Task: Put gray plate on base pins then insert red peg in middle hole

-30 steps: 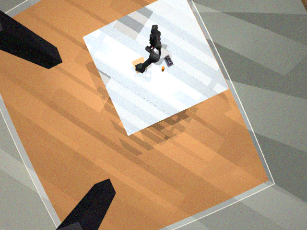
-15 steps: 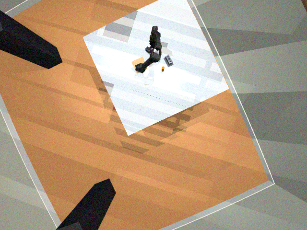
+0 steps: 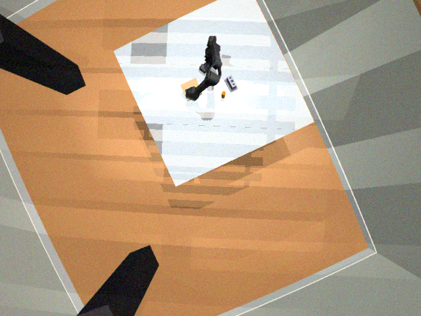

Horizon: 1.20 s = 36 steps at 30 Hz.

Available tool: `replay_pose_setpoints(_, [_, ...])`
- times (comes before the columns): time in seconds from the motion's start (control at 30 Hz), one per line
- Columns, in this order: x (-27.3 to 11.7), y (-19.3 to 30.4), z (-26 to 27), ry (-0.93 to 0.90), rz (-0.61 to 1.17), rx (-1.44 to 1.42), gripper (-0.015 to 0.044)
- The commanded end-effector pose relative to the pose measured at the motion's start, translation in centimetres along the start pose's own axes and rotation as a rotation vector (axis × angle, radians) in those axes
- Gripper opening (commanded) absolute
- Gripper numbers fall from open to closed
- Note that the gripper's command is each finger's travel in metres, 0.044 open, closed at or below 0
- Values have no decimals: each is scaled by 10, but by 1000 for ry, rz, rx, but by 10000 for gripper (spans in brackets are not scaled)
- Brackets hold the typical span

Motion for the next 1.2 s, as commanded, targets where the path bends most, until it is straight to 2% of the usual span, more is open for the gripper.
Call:
replay_pose_setpoints(0.0, [0, 0, 0, -2, -2, -5, 0])
replay_pose_setpoints(0.43, [-5, 0, 1, -2, -2, -5, 0])
replay_pose_setpoints(1.17, [-74, 1, 8, -3, 2, -6, 0])
Point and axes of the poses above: the point midway between the two fingers, 35 mm back from their tips, its own x axis out along the fingers, its own z axis across the jaws, y = z × x, the point moved 1 cm from there along -x, back along the fingers, and after that the axes turned 3 degrees about -x, right-handed, at the moved point
